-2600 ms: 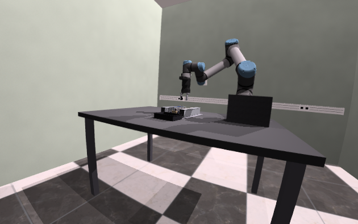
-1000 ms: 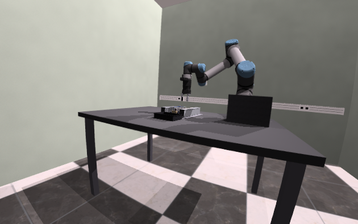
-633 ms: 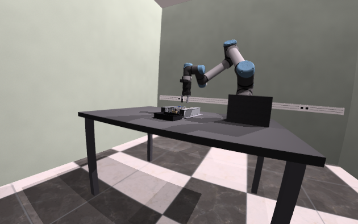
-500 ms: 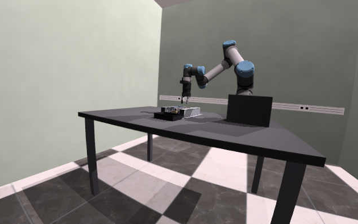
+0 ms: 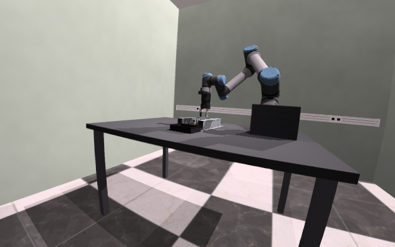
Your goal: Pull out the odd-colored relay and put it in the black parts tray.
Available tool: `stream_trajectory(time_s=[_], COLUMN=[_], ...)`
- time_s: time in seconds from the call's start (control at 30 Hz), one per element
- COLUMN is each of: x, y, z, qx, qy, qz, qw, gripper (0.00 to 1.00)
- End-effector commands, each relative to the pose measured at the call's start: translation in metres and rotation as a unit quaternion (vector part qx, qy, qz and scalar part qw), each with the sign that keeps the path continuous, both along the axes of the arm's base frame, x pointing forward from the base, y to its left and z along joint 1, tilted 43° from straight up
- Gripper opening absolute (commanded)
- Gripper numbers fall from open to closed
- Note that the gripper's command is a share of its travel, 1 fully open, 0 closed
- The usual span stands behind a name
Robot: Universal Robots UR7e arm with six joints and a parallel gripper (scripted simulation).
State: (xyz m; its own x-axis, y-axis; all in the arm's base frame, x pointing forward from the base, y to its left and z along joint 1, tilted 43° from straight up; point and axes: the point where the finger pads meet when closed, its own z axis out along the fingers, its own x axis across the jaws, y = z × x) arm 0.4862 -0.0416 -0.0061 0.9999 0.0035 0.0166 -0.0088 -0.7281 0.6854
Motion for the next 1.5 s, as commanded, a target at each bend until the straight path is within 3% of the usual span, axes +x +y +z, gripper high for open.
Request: stream_trajectory(time_s=[0.0, 1.47], x=[0.0004, 0.0005], y=[-0.0001, -0.0031], z=[0.0000, -0.0033], qx=[0.000, 0.000], qy=[-0.001, -0.001], qz=[0.000, 0.000], qw=[1.000, 1.000], gripper=[0.98, 0.98])
